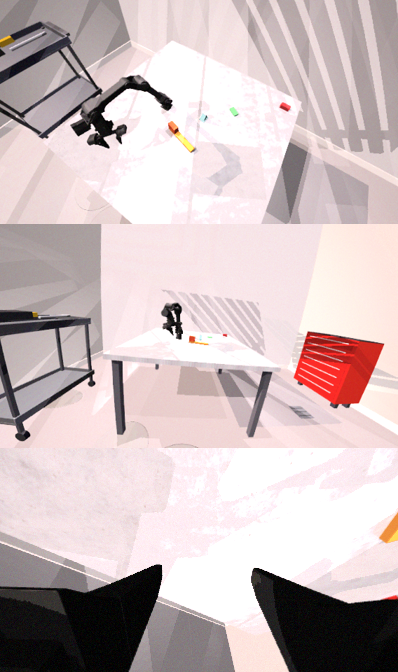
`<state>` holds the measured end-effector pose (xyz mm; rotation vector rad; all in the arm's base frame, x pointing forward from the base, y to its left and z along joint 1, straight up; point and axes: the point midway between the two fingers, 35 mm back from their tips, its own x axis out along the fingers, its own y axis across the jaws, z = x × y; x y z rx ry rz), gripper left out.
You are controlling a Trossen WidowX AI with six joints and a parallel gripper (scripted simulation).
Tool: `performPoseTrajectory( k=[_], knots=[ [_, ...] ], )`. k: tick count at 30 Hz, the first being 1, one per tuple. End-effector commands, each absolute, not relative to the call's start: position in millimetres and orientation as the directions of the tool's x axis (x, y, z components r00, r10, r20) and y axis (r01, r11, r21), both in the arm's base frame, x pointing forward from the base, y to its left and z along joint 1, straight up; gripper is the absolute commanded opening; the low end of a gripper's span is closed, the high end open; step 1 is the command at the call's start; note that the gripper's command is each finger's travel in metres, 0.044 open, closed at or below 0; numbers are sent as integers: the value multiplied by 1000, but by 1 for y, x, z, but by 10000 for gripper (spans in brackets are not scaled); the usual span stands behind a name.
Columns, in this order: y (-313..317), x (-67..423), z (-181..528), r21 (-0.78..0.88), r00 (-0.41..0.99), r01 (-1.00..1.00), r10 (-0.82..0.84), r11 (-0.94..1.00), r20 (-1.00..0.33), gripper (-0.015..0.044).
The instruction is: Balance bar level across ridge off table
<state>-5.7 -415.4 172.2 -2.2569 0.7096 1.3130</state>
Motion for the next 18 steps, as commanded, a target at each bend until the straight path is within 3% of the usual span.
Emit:
performPoseTrajectory(
  k=[1,10,18],
  knots=[
    [-408,12,173,-58,409,-513,-185,-856,-893,315],
    [-389,58,174,59,383,-174,-123,-983,-916,315],
    [-368,94,175,137,351,156,-75,-978,-933,315]
  ],
)
